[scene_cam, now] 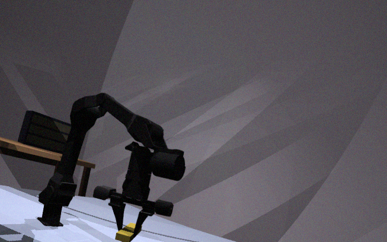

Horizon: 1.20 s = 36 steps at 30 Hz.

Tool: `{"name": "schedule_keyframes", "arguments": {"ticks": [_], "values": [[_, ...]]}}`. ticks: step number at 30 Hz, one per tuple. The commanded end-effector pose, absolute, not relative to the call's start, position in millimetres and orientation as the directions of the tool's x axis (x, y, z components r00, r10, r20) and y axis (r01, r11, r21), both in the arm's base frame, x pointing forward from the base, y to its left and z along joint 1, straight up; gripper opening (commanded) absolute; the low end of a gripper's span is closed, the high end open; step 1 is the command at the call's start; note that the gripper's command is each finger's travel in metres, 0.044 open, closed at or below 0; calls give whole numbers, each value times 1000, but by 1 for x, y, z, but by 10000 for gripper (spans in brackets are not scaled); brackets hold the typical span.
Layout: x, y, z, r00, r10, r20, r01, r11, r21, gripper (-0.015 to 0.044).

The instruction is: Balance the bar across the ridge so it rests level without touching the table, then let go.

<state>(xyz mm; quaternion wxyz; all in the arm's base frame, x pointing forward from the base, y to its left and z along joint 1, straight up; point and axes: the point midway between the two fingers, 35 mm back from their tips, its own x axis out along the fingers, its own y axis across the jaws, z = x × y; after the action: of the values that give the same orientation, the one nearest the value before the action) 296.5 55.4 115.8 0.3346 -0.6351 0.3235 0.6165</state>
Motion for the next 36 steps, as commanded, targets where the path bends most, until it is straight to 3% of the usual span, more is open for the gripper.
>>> {"name": "schedule_keyframes", "arguments": {"ticks": [1,36], "values": [[296,56,107,24,5,-1000,-822,-569,-23,0],[296,56,98,24,5,-1000,-822,-569,-22,0]]}}
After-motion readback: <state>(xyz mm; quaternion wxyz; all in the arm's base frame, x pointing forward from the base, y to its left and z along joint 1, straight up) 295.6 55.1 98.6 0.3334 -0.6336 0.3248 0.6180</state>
